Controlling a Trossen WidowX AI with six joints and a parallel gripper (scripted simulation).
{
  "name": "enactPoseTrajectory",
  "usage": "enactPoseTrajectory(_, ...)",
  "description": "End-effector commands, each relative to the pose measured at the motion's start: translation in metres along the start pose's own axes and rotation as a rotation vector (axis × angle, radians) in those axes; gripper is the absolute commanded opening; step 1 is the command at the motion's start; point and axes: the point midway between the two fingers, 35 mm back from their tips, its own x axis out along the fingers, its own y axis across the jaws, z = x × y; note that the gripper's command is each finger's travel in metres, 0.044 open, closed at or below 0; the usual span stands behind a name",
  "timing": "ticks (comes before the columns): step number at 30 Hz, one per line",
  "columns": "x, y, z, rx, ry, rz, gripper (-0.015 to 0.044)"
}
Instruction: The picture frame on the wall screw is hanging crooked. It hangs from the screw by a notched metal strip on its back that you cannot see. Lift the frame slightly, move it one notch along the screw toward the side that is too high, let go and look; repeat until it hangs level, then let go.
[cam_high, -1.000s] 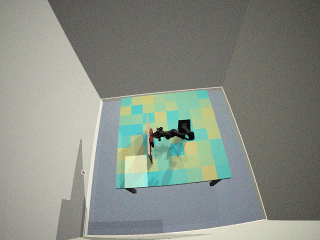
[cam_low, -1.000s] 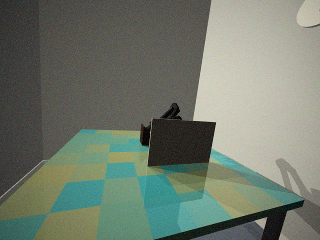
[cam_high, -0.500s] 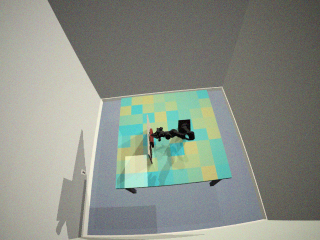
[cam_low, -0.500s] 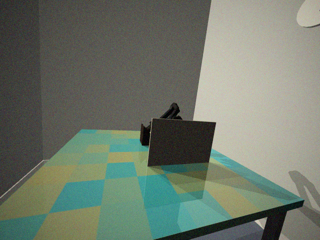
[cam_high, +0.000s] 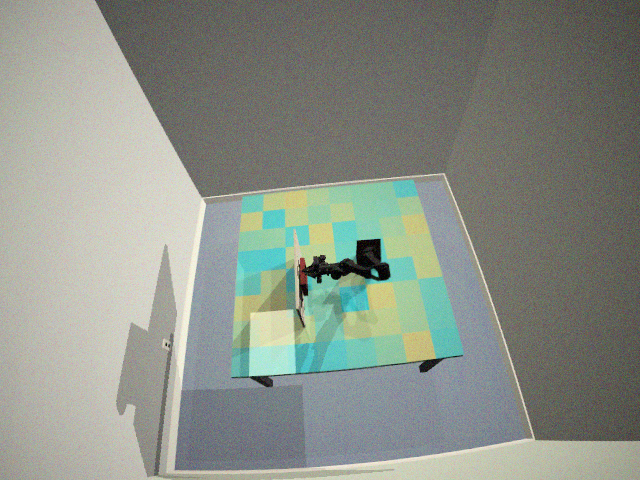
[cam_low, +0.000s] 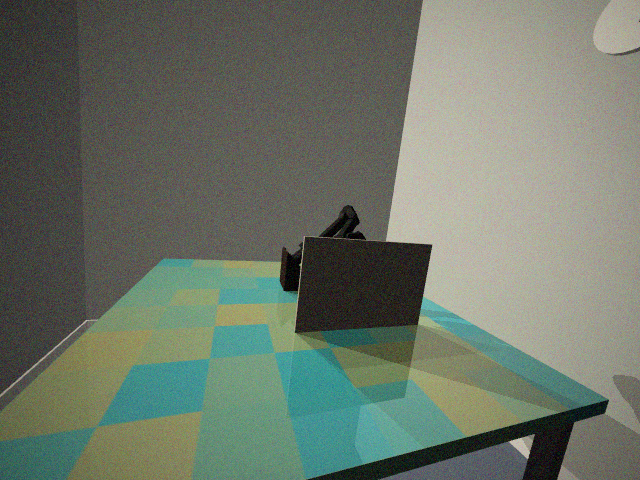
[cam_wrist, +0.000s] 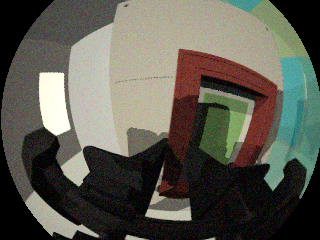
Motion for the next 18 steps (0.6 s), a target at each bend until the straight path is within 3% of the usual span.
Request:
enactPoseTrajectory(1, 0.0001, 0.0029, -0.0003, 0.004, -0.003, 0.014, 0.0000)
enactPoseTrajectory(18, 0.0001, 0.0032, -0.0006, 0.004, -0.003, 0.014, 0.0000)
